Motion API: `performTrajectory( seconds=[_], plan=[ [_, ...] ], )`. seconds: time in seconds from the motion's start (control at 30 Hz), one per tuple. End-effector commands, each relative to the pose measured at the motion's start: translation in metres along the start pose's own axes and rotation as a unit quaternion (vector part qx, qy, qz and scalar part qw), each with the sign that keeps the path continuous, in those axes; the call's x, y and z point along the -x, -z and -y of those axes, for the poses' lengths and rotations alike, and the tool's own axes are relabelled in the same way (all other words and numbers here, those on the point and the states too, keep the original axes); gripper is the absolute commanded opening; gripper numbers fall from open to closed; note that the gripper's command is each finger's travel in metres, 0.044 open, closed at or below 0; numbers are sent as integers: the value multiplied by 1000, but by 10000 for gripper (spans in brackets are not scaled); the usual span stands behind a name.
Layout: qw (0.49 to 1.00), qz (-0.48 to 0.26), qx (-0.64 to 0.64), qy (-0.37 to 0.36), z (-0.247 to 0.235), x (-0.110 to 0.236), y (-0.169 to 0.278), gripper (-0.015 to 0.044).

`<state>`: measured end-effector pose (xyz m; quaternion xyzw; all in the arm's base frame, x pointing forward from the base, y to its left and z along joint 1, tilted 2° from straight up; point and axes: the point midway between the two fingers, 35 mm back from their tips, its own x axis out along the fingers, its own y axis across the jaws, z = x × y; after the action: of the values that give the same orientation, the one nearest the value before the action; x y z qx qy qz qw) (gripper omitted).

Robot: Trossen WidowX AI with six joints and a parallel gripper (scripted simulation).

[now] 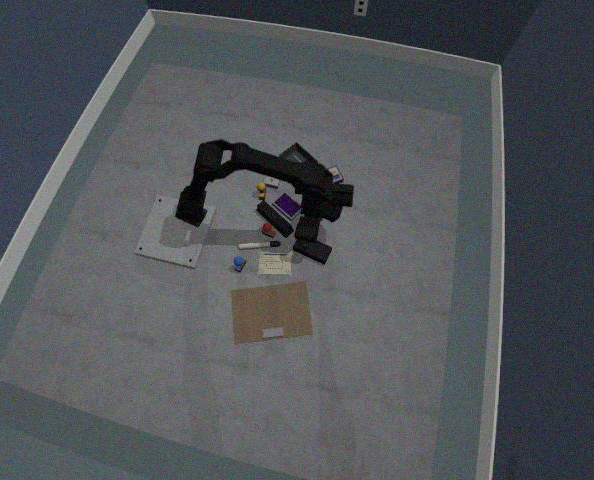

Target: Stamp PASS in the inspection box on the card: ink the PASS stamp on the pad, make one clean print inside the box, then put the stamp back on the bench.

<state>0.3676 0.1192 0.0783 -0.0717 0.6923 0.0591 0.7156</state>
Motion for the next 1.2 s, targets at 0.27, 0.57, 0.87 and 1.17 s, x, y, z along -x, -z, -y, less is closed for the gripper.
performTrajectory(
  seconds=[0.27,0.57,0.87,1.17],
  plan=[
    [1000,0,0,-1,0,6,0,0],
    [1000,0,0,-2,0,10,0,0],
    [1000,0,0,-2,0,15,0,0],
    [1000,0,0,-2,0,19,0,0]
  ],
)
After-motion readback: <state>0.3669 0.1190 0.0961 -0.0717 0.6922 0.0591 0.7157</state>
